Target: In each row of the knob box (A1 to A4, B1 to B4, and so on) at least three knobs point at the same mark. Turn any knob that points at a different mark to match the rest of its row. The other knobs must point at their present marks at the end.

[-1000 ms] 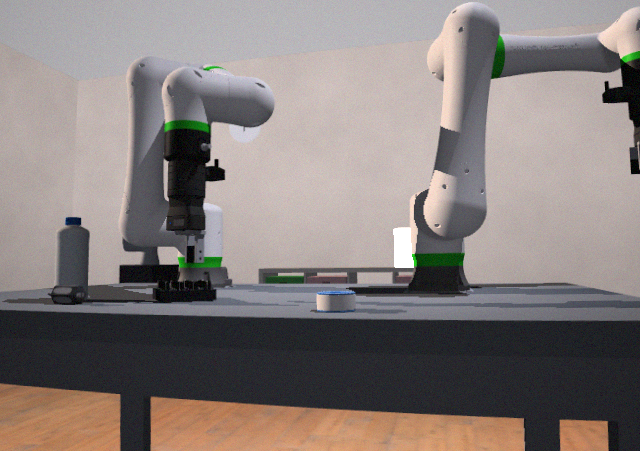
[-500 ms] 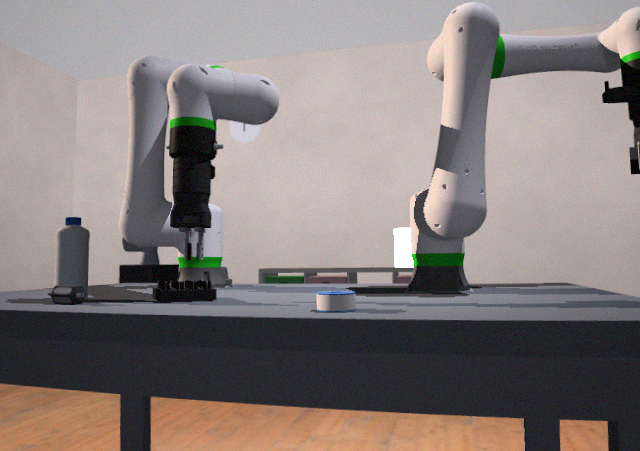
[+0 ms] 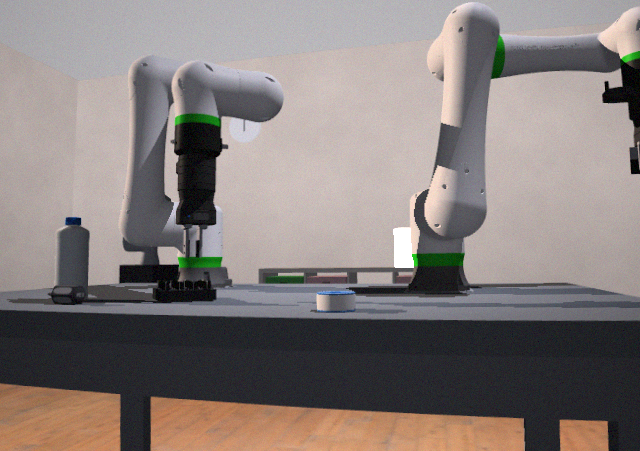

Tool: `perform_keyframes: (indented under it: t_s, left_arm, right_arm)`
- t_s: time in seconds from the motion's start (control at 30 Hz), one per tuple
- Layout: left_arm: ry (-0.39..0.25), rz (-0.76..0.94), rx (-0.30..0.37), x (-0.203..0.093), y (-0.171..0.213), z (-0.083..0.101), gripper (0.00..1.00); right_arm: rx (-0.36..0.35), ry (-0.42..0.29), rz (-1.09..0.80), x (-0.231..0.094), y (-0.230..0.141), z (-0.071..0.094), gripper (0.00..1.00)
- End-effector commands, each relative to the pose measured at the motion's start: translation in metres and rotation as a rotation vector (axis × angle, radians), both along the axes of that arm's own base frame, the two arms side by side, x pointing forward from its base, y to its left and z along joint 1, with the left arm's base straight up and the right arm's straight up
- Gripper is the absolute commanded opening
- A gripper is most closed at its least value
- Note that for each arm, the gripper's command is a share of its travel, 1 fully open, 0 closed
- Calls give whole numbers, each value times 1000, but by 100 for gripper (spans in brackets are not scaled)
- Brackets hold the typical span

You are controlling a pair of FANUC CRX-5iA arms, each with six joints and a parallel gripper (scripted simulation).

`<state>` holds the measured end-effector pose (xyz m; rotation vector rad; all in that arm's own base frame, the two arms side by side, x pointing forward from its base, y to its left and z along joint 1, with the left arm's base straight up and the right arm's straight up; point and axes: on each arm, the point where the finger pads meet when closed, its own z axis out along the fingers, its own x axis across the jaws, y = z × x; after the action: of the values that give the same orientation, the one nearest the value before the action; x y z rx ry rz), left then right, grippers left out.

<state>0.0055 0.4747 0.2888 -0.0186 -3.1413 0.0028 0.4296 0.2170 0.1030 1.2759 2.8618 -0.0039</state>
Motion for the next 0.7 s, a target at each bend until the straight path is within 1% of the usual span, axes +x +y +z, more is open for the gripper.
perform_keyframes:
  t_s: [0.0, 0.13, 0.67]
  left_arm:
    - [0, 0, 2, 0, 0, 1, 100]
    - [0, 0, 2, 0, 0, 1, 100]
    - [0, 0, 2, 0, 0, 1, 100]
  right_arm:
    - [5, 5, 156, 3, 1, 2, 46]
    - [5, 6, 209, 4, 1, 3, 46]
    - [5, 6, 209, 4, 1, 3, 46]
